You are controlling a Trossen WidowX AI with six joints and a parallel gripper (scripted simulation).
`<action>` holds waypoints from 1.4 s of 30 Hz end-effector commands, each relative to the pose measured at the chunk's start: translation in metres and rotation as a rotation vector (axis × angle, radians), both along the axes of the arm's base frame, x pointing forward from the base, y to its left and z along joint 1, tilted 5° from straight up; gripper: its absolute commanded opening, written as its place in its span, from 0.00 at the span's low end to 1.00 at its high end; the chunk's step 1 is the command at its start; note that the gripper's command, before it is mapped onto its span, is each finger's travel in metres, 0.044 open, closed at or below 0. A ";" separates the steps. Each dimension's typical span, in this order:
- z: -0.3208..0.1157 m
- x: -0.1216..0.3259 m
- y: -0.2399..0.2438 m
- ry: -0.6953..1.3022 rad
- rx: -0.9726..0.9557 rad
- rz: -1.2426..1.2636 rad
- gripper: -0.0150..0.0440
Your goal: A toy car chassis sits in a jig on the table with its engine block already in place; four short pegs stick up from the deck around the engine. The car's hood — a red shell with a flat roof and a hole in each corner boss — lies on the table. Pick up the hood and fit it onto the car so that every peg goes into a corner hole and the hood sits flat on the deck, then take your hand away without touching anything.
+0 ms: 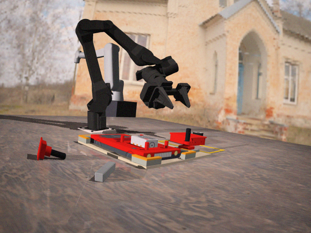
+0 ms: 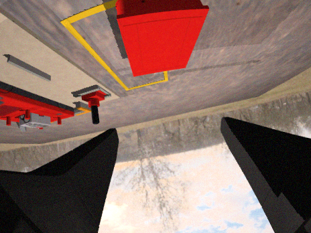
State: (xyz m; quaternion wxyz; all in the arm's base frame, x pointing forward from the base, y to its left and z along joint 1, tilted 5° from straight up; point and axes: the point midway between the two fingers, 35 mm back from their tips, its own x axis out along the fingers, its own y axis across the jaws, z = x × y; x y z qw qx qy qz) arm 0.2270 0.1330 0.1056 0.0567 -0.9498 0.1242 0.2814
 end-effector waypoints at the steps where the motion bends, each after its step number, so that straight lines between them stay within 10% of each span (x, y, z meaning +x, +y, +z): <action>1: -0.001 0.006 0.003 0.020 0.152 -0.120 0.96; 24: -0.012 0.044 0.002 -0.015 1.223 -1.618 1.00; 42: -0.009 0.061 -0.005 -0.475 1.429 -2.751 1.00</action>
